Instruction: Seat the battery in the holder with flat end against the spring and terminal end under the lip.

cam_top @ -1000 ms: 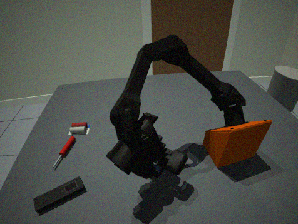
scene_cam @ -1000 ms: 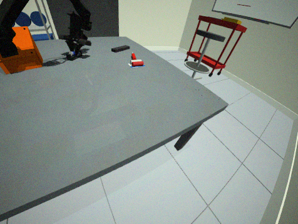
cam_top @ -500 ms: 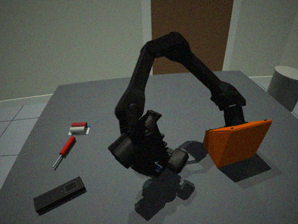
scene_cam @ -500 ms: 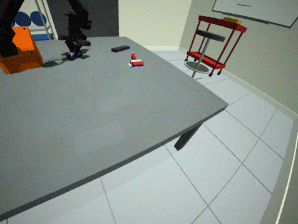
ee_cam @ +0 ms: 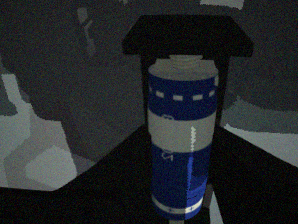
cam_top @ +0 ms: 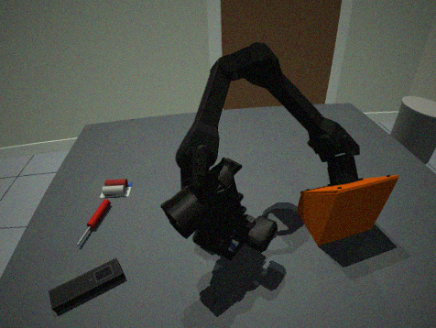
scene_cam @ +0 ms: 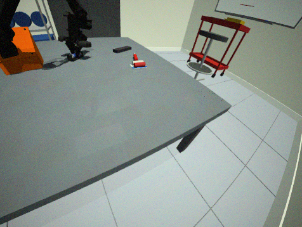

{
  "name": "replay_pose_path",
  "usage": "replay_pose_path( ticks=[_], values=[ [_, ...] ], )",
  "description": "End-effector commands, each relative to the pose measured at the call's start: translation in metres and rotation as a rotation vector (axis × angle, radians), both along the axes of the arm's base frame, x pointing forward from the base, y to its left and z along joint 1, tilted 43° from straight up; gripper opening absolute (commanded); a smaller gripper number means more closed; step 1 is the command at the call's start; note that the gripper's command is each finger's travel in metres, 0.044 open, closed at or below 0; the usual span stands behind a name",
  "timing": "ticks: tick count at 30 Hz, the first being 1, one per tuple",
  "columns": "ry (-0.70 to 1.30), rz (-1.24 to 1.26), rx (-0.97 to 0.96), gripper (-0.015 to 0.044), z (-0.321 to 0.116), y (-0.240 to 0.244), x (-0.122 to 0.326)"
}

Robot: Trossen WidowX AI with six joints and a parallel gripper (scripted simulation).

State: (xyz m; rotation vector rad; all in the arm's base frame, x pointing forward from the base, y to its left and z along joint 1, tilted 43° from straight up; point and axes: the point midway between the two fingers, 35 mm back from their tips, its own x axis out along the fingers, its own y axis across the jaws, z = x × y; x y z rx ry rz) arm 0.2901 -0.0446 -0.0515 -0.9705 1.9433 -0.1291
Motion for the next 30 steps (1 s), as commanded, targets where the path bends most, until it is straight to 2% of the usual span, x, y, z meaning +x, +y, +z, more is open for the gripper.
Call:
replay_pose_path(
  ticks=[1,30],
  values=[
    [-0.02,0.01,0.025,0.0083,-0.0022,0.0009,0.0016],
    [-0.065,0.057,0.065,0.0083,0.0037,-0.0055,-0.0074]
  ],
)
